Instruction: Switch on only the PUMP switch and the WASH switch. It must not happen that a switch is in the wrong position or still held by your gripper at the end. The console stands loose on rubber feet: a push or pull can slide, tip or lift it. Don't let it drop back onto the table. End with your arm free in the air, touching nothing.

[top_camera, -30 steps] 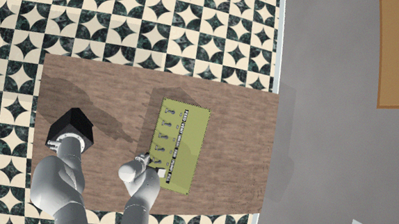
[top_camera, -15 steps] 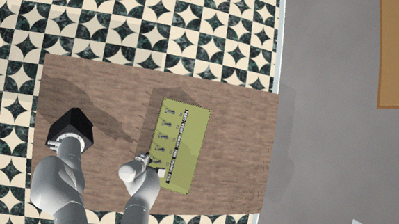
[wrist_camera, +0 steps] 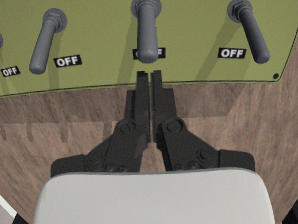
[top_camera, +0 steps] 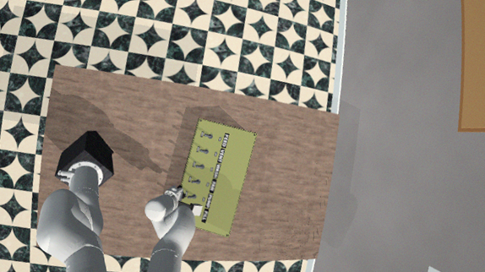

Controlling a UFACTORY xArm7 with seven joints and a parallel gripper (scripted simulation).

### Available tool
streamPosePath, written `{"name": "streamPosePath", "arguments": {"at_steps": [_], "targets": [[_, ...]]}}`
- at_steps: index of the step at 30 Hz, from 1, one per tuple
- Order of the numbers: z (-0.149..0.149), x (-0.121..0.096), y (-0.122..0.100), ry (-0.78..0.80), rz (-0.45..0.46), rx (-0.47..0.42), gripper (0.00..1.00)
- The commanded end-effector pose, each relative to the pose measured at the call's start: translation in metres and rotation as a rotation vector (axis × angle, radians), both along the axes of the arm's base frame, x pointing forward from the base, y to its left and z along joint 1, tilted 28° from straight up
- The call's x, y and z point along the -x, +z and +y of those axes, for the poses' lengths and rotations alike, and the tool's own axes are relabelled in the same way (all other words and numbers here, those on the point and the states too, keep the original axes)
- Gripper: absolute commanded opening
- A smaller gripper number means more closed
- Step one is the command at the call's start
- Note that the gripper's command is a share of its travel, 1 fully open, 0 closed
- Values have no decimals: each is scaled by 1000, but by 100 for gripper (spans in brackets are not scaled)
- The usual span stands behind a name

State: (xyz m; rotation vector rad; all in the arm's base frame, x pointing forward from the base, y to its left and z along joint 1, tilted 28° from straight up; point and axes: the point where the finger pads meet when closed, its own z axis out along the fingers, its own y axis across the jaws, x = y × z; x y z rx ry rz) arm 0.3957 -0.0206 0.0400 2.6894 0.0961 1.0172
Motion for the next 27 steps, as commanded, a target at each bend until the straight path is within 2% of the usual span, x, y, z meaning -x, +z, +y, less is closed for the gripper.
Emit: {"name": "streamPosePath", "arguments": {"at_steps": [1,27], "targets": [[1,-3,2,1,-1,-1,0],[4,-17,15,1,-1,-1,0]]}}
